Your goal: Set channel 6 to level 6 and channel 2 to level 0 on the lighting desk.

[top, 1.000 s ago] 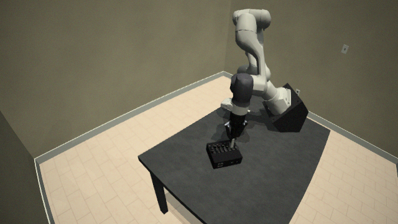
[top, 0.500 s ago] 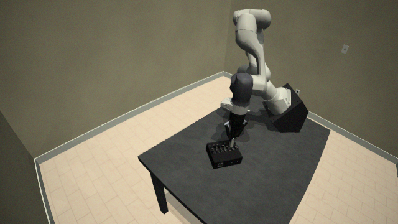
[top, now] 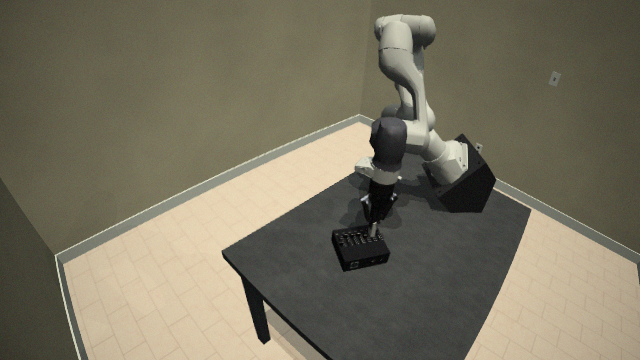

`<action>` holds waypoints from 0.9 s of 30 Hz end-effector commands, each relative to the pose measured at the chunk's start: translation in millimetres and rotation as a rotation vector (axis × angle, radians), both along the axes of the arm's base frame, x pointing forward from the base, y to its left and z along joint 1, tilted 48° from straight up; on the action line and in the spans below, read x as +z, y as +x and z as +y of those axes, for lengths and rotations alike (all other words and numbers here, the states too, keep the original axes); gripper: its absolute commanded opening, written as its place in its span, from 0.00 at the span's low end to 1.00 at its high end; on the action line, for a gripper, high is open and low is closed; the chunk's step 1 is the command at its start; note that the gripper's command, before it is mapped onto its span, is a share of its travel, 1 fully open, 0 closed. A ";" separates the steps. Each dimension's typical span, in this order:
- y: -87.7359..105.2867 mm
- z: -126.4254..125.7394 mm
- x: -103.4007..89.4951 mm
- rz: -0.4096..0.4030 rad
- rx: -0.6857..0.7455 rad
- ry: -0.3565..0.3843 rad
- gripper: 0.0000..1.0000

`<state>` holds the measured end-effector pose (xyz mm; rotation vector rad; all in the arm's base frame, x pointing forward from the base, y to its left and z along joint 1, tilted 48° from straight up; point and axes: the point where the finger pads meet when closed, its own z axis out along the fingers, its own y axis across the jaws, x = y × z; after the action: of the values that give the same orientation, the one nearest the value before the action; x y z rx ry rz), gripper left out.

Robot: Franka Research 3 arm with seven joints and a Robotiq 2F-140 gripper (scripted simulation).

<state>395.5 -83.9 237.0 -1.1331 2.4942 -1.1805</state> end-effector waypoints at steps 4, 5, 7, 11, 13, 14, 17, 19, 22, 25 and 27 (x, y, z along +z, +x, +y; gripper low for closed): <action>-1.6 -1.8 0.0 0.006 0.000 -0.006 0.00; -1.3 -1.5 -0.1 0.006 0.000 -0.006 0.00; -0.6 -0.9 -0.2 0.006 0.000 -0.006 0.00; 1.1 0.8 -0.7 0.006 0.000 -0.006 0.00; 1.7 1.5 -0.8 0.006 0.000 -0.006 0.00; 2.0 1.7 -0.9 0.006 0.000 -0.006 0.00; 2.3 2.0 -1.0 0.006 0.000 -0.006 0.00; 2.3 2.1 -1.0 0.006 0.000 -0.006 0.00; 2.2 2.2 -0.8 0.006 0.000 -0.006 0.00; 1.3 3.5 0.7 0.006 0.000 -0.006 0.00; -0.1 5.5 2.8 0.006 0.000 -0.006 0.00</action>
<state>397.0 -80.3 236.8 -1.1472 2.4931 -1.1870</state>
